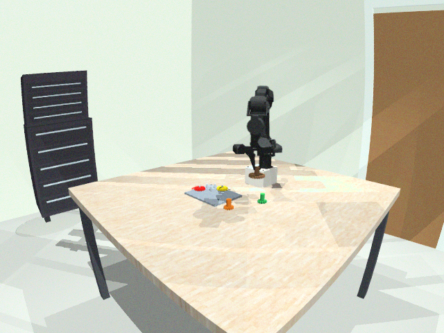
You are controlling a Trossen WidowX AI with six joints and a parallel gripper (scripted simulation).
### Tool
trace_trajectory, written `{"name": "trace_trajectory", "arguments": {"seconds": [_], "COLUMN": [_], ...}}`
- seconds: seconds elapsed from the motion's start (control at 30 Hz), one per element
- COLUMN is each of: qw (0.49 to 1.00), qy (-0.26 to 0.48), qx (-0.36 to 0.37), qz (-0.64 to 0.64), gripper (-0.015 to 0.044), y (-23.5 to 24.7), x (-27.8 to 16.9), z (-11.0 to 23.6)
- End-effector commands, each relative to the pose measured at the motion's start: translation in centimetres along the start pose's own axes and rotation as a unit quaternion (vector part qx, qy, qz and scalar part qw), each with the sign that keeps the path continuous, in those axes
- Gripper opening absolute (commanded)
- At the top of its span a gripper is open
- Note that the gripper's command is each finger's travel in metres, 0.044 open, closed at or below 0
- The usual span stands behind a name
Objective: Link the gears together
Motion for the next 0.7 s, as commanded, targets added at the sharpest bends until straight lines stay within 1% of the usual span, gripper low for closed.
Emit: {"name": "trace_trajectory", "arguments": {"seconds": [0.0,0.67], "qw": [1.000,1.000], "qy": [-0.004,-0.004], "qx": [0.001,-0.001], "qz": [-0.001,-0.001], "gripper": [0.0000,0.0000], "y": [0.1,-4.4], "x": [-0.1,-2.4], "z": [0.7,-0.8]}}
Point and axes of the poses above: the point midway between the two fingers, 35 mm back from their tips, its own z axis back along the fingers, its own y axis across the jaws, x = y × z, the point moved 4 cm from there along z, back along the fingers, and after that the axes turned 5 degrees about -z, right-handed, at the moved point
